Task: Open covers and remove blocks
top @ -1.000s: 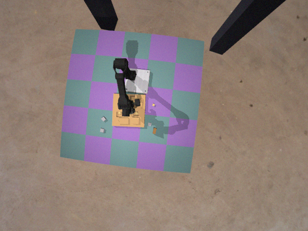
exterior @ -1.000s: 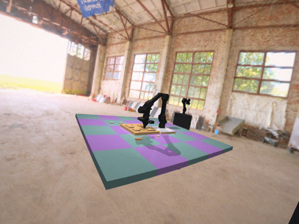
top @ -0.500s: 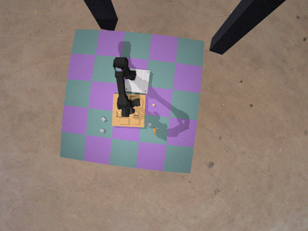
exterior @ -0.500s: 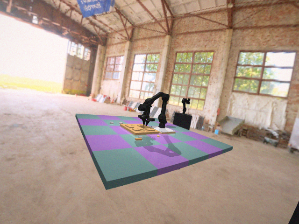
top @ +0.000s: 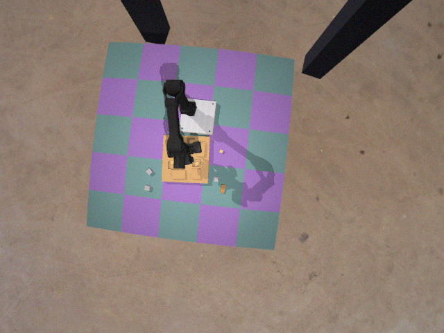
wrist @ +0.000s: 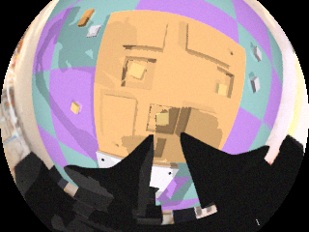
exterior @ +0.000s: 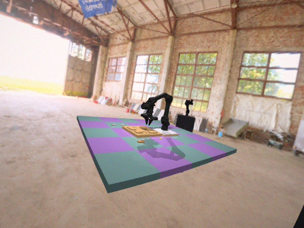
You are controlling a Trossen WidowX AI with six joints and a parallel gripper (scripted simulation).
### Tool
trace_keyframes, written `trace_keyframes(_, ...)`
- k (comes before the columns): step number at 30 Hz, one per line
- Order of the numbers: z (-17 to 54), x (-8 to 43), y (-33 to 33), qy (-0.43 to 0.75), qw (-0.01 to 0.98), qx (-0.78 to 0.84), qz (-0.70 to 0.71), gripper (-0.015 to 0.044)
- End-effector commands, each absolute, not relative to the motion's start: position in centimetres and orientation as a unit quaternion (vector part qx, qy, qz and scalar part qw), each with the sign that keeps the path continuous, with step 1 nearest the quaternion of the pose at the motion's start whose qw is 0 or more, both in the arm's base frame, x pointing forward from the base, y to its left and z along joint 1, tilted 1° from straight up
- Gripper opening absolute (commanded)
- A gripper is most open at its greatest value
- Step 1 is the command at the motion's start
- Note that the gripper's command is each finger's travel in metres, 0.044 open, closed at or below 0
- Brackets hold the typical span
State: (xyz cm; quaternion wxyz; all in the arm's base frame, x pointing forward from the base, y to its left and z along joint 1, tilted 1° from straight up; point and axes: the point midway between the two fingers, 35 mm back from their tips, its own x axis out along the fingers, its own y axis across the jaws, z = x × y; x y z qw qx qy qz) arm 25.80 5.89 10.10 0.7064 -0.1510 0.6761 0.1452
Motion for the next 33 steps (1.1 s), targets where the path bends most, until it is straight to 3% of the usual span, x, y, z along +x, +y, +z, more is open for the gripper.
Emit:
trace_keyframes(1, 9.9, 25.8, 5.9, 0.679, 0.707, -0.142, 0.137, 0.0144)
trace_keyframes(10, 9.6, 25.8, 5.9, 0.686, 0.715, -0.094, 0.092, 0.0144)
trace_keyframes(33, 7.0, 25.8, 5.8, 0.677, 0.705, -0.152, 0.147, 0.0144)
